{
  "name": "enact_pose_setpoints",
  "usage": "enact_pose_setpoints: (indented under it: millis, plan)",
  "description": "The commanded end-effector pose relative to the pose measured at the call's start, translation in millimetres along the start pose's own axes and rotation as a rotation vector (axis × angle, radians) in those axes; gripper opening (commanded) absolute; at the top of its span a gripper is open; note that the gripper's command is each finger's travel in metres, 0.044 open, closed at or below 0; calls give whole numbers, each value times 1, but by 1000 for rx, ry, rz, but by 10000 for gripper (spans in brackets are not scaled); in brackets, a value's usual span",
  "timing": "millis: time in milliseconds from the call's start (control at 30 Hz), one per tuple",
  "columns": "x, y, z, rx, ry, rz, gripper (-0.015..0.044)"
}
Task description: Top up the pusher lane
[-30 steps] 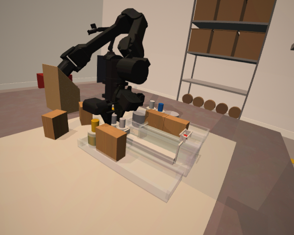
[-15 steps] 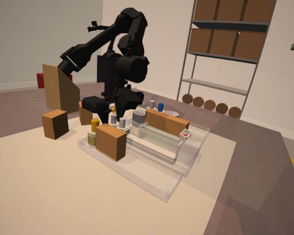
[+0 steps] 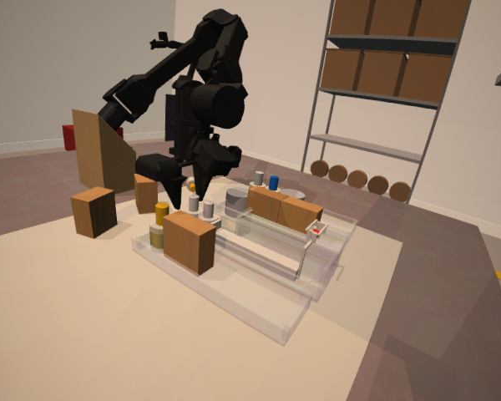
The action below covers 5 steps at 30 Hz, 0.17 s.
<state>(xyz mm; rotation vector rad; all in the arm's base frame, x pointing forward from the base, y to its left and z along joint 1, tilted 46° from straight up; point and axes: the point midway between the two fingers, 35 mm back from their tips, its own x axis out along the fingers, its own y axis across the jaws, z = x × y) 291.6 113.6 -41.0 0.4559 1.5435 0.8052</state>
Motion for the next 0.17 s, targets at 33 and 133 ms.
enact_pose_setpoints:
  millis: [33, 133]
  plan:
    - [-1, -2, -16, -3, -1, -4, 271]
    - [-1, -2, -26, -2, -1, -4, 271]
